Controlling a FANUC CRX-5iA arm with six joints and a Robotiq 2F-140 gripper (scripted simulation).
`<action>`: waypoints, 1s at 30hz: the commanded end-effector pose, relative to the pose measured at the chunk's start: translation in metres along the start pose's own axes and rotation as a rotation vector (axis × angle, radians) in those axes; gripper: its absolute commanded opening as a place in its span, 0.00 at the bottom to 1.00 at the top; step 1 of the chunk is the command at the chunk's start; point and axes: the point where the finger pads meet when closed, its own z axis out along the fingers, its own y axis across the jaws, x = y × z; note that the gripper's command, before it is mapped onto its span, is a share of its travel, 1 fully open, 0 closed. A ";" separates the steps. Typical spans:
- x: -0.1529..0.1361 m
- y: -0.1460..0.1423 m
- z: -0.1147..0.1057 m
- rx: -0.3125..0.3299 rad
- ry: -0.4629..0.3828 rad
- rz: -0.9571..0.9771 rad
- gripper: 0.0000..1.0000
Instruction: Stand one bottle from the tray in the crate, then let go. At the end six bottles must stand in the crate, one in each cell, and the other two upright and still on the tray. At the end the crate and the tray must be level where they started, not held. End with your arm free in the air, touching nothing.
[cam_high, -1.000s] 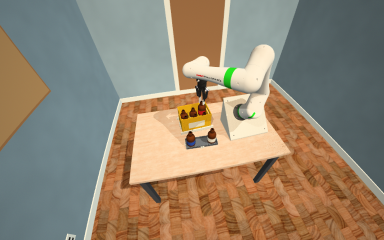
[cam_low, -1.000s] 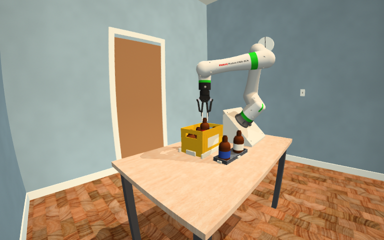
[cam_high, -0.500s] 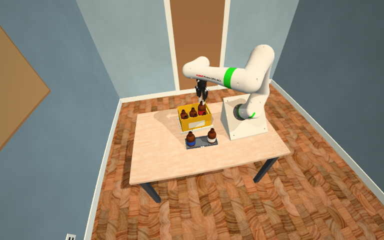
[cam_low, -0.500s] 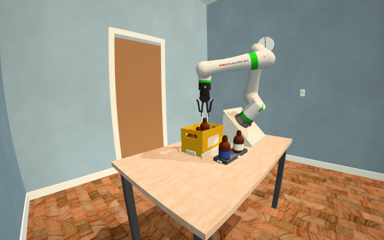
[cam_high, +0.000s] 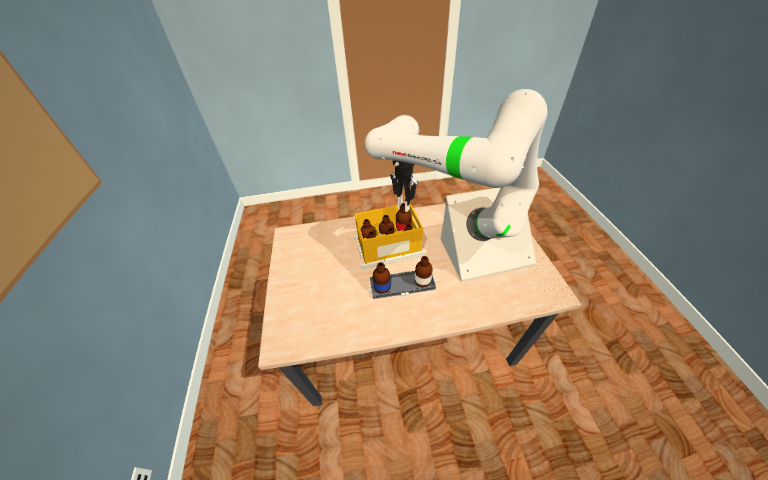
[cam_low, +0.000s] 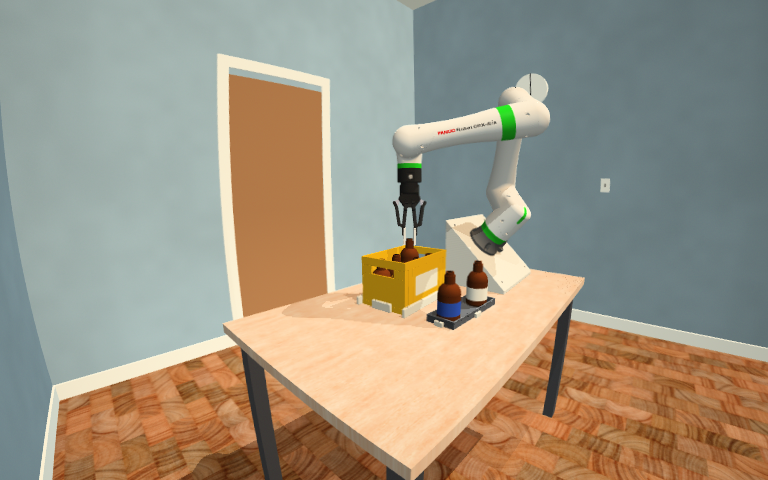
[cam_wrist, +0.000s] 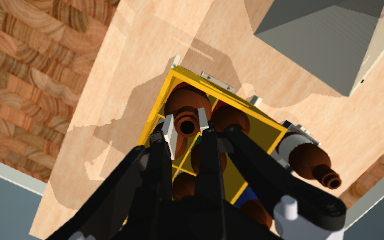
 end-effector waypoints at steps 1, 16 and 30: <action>0.000 0.000 0.004 0.000 0.000 0.000 0.00; 0.000 0.000 0.020 0.000 0.000 0.000 0.00; 0.000 0.000 0.028 0.000 0.000 0.000 0.00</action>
